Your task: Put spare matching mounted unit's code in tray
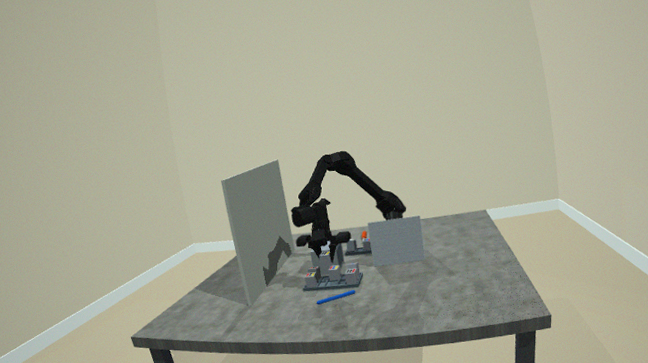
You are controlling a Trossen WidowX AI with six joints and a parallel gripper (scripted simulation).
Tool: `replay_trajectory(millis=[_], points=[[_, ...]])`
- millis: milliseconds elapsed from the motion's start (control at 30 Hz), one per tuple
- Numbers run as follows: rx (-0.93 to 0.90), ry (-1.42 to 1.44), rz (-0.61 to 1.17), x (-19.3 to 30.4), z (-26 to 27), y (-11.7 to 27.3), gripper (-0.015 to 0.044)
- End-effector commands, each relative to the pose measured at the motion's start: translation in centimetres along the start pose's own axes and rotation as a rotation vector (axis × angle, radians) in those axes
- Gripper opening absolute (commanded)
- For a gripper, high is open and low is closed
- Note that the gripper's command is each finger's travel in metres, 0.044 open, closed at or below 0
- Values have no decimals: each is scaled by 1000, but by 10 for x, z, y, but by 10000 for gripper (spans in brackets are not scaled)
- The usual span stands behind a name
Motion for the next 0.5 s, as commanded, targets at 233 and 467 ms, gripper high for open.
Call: replay_trajectory(millis=[233,467], points=[[-5,-1,1,-3,-3,30,0],[-7,-3,0,-4,-4,69,0]])
Point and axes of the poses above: the point midway between the two fingers, 35 mm back from their tips, its own y axis back along the fingers, its own z axis across the jaws, x = y × z, the point moved 9 cm from there along y, back along the fingers, and after that the axes turned 5 degrees about -y, right-handed, at the moved point
